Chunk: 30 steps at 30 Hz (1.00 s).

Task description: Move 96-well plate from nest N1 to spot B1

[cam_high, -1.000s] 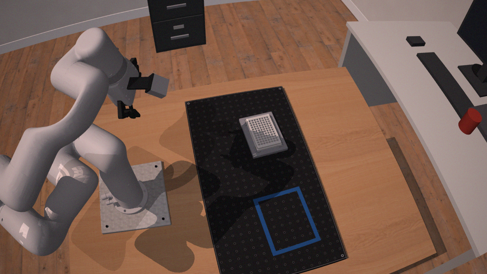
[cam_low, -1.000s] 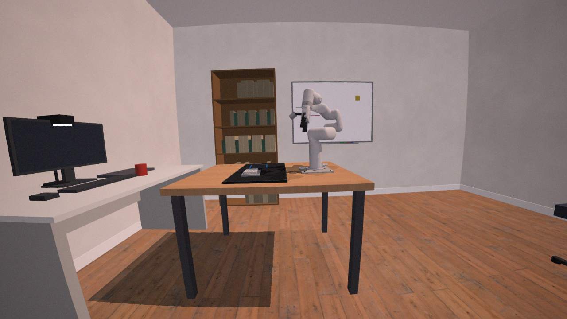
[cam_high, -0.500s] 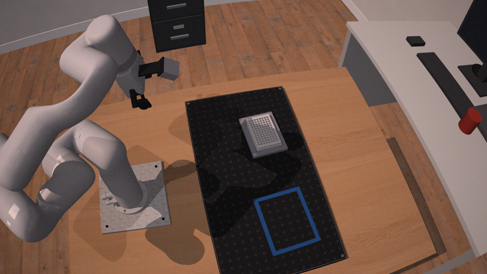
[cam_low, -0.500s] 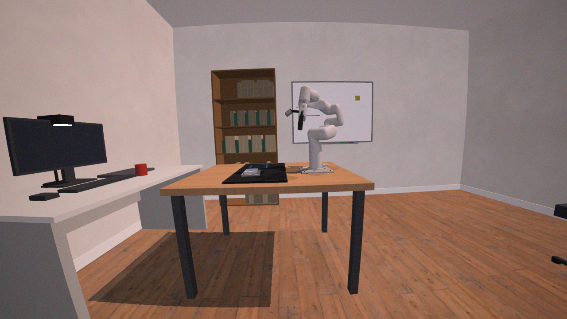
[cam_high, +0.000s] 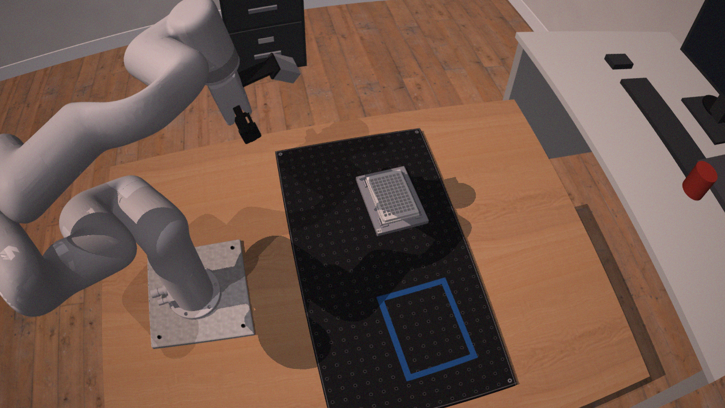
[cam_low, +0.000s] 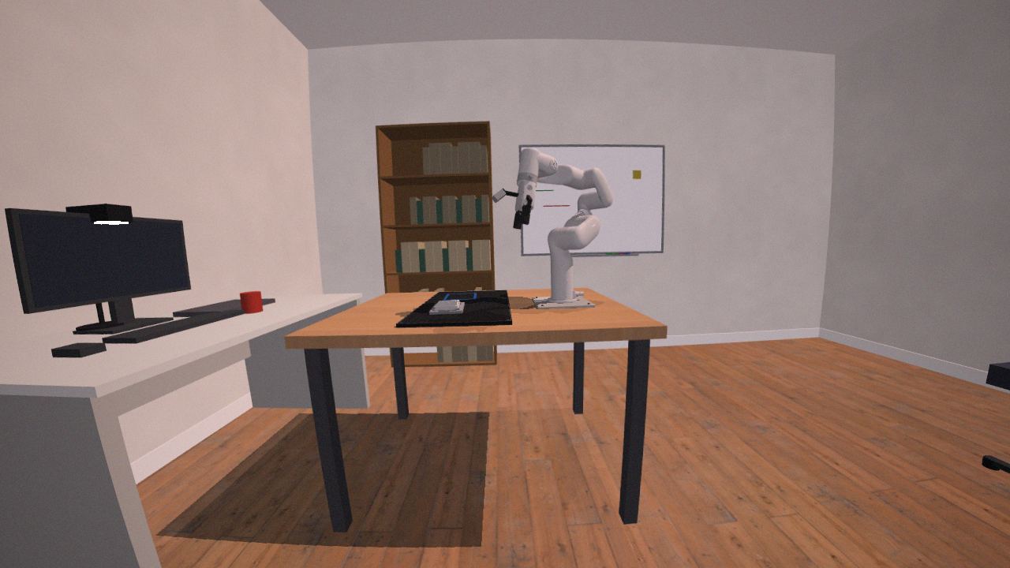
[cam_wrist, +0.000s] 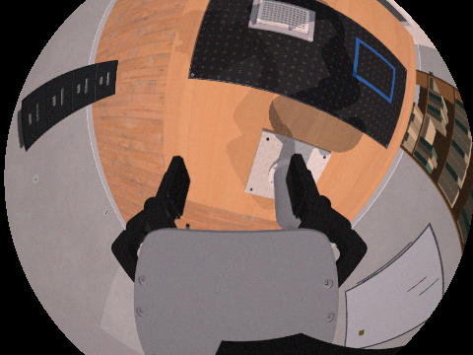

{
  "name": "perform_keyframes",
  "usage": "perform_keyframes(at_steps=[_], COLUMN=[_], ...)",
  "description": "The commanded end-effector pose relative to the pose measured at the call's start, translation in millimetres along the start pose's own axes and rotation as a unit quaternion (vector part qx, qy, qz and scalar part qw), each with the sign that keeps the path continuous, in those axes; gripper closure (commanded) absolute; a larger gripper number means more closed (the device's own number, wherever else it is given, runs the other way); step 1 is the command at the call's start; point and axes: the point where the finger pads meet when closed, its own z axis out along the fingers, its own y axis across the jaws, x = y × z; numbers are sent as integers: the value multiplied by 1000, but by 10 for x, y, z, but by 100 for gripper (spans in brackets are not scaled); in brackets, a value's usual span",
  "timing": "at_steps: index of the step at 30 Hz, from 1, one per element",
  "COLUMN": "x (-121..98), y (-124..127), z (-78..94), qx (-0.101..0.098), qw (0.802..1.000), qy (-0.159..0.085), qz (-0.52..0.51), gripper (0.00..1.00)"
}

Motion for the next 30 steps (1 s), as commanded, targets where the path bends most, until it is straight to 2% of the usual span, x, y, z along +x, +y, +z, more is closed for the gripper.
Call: perform_keyframes(at_steps=[1, 7, 9, 16, 22, 26, 30], x=[176, 440, 440, 708, 960, 1014, 1170], y=[-25, -33, -33, -19, 18, 29, 70], z=[35, 138, 138, 274, 434, 473, 594], qx=[-5, -13, -13, -18, -21, -21, -21], qw=[999, 994, 994, 984, 970, 966, 951], qy=[-5, -14, -14, -24, -35, -38, -47], qz=[-42, -109, -109, -175, -241, -257, -305], gripper=[0, 0, 0, 0, 0, 0, 0])
